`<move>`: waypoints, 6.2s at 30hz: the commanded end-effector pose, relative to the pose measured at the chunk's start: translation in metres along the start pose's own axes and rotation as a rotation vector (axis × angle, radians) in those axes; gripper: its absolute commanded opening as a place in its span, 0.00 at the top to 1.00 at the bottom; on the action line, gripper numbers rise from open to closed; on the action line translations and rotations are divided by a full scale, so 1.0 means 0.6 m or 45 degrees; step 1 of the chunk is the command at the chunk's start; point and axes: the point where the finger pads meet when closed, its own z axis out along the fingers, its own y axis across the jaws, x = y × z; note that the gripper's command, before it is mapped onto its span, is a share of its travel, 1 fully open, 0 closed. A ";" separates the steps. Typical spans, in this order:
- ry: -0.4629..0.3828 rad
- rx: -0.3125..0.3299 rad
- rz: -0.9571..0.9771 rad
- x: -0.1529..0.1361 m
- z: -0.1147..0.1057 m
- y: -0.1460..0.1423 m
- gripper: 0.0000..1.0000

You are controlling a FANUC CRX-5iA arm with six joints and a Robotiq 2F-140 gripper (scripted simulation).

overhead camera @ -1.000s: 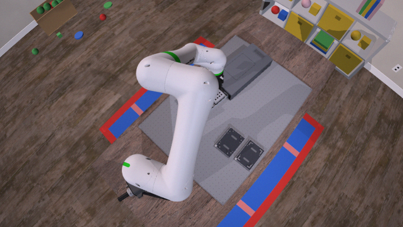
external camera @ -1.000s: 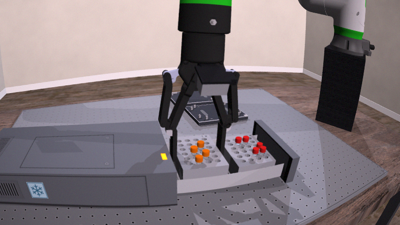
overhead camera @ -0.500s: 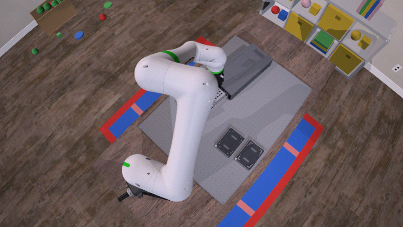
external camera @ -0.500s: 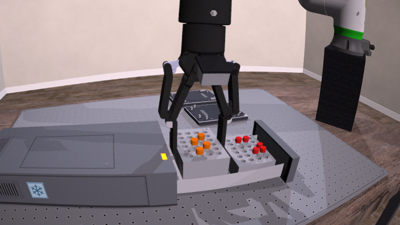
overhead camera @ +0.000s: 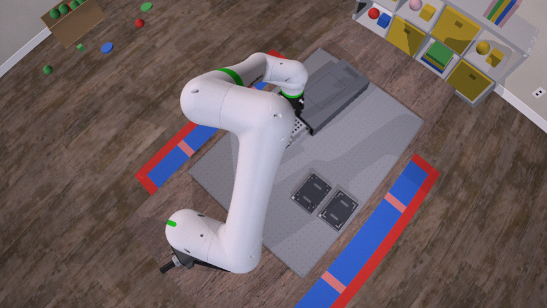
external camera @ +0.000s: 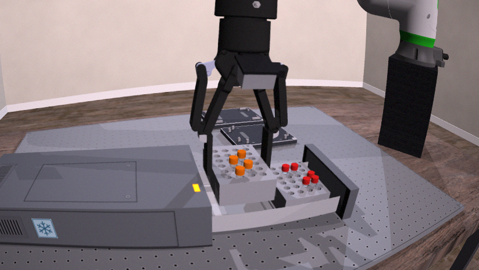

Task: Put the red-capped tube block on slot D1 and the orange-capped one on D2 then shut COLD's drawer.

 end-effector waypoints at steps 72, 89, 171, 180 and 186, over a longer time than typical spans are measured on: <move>0.001 -0.003 0.000 0.000 -0.112 0.001 0.90; 0.001 -0.003 0.509 -0.064 -0.112 -0.015 0.90; 0.002 -0.002 1.837 -0.375 -0.112 -0.091 0.90; 0.002 -0.002 1.837 -0.405 -0.112 -0.099 0.90; 0.002 -0.002 1.837 -0.432 -0.112 -0.105 0.90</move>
